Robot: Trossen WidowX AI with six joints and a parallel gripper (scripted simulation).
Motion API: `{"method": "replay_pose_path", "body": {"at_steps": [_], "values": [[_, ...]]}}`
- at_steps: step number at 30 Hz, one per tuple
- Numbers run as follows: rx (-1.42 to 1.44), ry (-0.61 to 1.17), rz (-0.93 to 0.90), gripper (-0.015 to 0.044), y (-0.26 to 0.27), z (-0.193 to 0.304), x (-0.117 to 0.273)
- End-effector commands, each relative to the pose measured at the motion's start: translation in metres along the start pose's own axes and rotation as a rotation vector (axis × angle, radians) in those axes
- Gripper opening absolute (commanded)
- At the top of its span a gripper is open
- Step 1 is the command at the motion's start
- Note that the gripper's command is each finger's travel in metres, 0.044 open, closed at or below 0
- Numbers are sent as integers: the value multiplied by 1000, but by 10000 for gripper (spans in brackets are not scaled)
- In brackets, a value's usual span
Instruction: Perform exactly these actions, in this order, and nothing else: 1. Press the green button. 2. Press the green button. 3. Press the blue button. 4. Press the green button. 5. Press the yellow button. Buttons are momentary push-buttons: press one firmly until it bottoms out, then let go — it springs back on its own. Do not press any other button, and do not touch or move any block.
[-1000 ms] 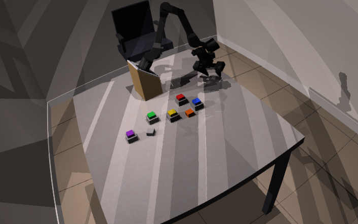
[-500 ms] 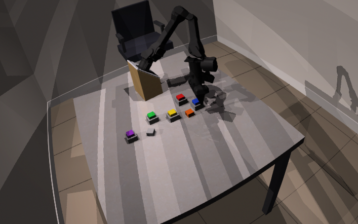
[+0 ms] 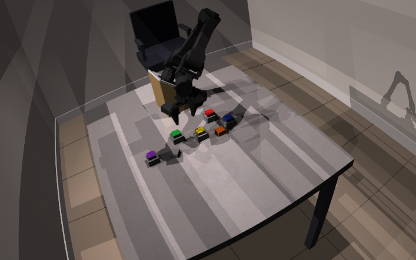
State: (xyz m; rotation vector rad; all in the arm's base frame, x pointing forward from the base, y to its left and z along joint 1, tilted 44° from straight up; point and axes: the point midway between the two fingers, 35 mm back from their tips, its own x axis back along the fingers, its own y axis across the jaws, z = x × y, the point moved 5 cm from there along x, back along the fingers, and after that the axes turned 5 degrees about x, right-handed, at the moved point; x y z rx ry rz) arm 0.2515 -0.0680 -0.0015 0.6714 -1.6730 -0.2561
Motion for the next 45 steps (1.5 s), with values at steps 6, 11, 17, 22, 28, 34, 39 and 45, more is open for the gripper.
{"method": "replay_pose_path", "body": {"at_steps": [6,11,17,22,28,34,39,45], "values": [[-367,-32,-153,400,-38,58,15],[-368,-32,-153,374,-38,58,12],[-367,-33,-157,216,-28,55,-46],[-367,-33,-157,85,-28,55,-46],[-367,-33,-157,20,-28,55,-46],[-367,-33,-157,20,-28,55,-46],[-367,-33,-156,20,-28,54,-52],[-367,-33,-157,20,-26,53,-62]]}}
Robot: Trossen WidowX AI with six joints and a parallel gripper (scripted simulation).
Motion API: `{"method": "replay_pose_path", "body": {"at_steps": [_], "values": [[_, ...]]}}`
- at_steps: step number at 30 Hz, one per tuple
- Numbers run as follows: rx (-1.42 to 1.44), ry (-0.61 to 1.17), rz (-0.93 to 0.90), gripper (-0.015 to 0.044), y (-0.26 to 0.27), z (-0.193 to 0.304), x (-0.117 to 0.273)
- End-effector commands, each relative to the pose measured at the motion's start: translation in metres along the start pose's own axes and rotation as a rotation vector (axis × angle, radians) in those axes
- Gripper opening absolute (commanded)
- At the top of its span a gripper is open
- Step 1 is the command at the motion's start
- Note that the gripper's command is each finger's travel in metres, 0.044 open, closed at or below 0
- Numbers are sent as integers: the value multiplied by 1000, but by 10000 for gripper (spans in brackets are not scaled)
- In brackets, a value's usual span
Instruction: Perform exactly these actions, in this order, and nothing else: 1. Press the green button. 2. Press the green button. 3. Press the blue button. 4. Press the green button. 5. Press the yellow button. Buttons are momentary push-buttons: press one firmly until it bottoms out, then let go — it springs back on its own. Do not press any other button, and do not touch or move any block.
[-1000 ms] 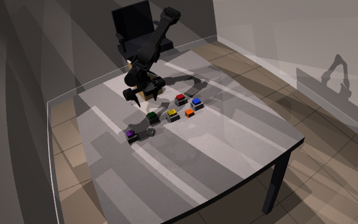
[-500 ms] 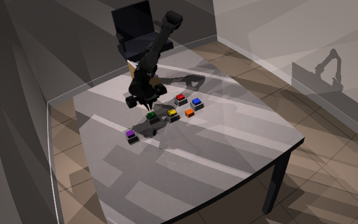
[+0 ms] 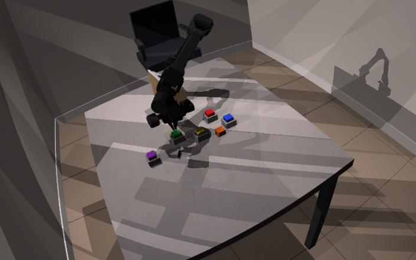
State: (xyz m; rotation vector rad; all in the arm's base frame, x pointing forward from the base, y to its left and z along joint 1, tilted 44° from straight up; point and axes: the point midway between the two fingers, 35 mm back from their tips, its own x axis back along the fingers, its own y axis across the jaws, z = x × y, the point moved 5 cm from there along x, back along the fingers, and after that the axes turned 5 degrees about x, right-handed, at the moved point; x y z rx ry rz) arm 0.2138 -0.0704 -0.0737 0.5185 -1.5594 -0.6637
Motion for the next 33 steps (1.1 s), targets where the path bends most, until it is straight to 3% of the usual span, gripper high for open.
{"method": "replay_pose_path", "body": {"at_steps": [1,33], "values": [[-6,5,-8,20,1,2,-8],[-6,5,-9,20,2,2,-24]]}}
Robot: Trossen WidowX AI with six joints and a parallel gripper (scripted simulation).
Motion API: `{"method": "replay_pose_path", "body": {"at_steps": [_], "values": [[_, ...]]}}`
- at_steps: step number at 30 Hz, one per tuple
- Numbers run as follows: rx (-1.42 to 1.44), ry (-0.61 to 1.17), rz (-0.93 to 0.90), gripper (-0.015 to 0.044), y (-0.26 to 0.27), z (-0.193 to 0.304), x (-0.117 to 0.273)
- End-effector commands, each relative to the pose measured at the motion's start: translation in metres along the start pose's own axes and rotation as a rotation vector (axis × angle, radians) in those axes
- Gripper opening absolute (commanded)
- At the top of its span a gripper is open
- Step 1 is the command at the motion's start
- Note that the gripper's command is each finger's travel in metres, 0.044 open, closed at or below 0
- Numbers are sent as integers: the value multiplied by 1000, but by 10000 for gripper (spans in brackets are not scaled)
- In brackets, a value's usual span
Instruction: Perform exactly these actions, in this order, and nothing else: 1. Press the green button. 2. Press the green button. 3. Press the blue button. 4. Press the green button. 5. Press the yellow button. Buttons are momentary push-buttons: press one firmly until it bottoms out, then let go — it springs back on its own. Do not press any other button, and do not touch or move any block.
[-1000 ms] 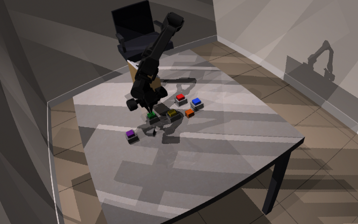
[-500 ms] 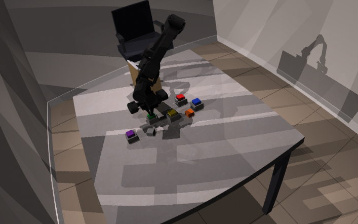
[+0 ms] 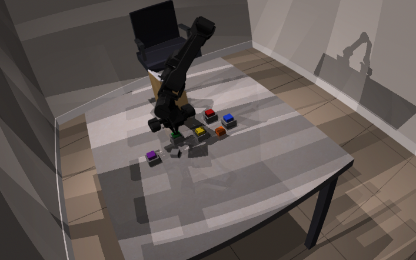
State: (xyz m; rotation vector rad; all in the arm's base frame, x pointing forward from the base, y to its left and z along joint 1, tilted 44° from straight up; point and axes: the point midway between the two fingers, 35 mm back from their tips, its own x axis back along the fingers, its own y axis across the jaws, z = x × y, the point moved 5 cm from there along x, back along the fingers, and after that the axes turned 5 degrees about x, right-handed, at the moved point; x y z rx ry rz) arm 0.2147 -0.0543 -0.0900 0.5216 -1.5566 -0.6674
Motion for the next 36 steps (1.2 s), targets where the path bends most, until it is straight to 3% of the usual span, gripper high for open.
{"method": "replay_pose_path", "body": {"at_steps": [1,6,36], "values": [[-4,3,-5,20,1,1,-1],[-4,3,-3,20,0,1,32],[-4,3,-5,20,1,1,-1]]}}
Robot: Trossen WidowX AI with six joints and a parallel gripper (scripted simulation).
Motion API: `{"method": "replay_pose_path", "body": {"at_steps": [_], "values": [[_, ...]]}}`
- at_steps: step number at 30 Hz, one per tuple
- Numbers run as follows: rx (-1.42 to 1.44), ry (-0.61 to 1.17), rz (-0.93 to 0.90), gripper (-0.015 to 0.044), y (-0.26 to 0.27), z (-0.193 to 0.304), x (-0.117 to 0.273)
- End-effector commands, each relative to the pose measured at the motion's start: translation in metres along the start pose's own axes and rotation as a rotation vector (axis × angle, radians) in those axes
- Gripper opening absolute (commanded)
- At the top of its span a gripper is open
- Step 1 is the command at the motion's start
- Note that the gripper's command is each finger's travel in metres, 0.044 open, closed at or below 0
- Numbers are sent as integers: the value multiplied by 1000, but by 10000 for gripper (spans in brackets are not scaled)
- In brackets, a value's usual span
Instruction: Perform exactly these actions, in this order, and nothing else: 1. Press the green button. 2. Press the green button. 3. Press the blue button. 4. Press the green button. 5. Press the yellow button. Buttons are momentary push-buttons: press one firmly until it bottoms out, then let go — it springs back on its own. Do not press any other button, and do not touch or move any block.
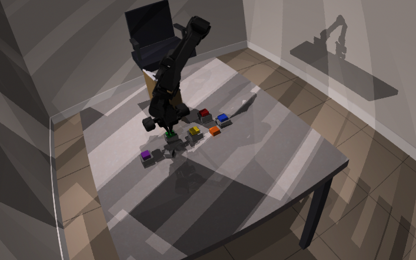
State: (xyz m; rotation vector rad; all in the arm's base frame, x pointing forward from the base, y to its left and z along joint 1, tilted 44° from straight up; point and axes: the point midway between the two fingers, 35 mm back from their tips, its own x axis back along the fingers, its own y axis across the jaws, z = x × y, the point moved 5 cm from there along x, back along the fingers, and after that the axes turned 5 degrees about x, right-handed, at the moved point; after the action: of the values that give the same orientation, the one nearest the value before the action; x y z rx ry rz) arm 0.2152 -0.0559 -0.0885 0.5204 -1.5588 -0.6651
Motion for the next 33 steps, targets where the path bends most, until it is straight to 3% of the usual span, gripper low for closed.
{"method": "replay_pose_path", "body": {"at_steps": [1,19,23,28,33], "values": [[-6,5,-7,20,1,2,-3],[-6,5,-7,20,1,2,-3],[-5,4,-5,20,0,1,27],[-6,5,-5,20,0,1,32],[-6,5,-2,20,-1,1,89]]}}
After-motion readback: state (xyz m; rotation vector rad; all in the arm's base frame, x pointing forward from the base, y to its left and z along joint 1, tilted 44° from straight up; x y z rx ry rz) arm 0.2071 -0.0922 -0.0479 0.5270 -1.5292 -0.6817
